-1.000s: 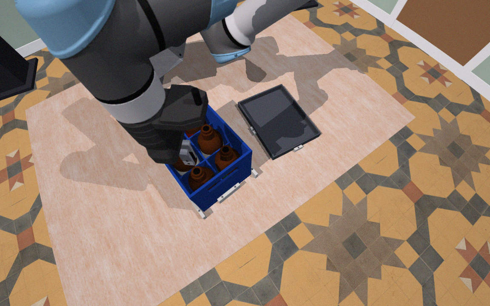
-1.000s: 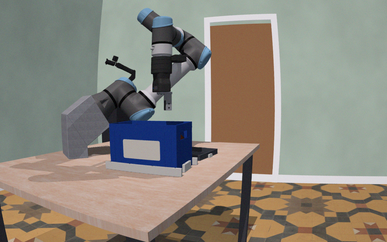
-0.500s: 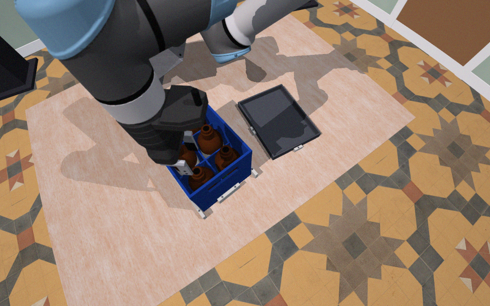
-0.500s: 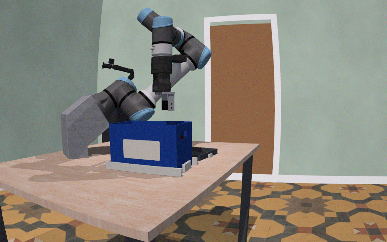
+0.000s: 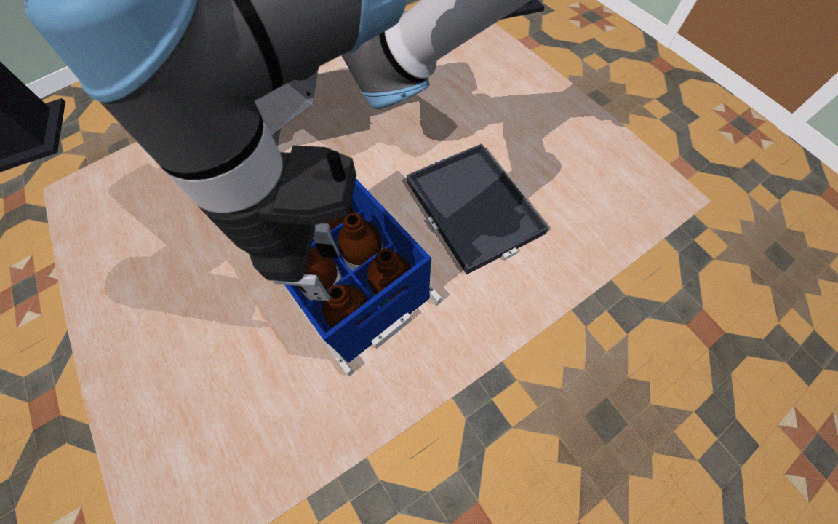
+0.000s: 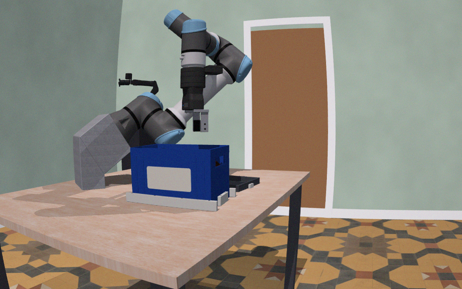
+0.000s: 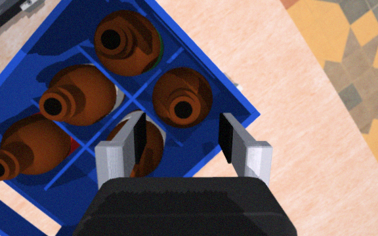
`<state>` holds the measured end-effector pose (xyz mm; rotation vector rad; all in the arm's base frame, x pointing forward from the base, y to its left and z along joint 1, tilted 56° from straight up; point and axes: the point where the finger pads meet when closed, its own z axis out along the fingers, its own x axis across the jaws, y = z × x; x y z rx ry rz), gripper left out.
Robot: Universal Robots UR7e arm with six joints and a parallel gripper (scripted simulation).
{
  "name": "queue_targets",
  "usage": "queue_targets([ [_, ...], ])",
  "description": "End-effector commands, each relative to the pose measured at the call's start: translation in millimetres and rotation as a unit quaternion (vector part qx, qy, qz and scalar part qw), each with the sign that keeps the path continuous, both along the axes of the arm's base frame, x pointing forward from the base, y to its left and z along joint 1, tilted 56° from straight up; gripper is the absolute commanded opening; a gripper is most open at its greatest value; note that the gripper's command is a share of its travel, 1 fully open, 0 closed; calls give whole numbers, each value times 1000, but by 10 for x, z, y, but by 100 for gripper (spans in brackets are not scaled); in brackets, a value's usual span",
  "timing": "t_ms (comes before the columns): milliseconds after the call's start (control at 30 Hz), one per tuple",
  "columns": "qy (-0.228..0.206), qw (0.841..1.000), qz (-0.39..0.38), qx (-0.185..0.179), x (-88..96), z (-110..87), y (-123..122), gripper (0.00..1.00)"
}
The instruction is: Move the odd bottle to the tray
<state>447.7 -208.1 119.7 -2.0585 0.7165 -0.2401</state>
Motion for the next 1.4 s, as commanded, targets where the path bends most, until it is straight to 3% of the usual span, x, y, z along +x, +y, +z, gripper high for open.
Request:
queue_targets([
  [0, 0, 1000, 0, 0, -1, 2, -6, 100],
  [1367, 0, 1000, 0, 0, 126, -158, 189, 100],
])
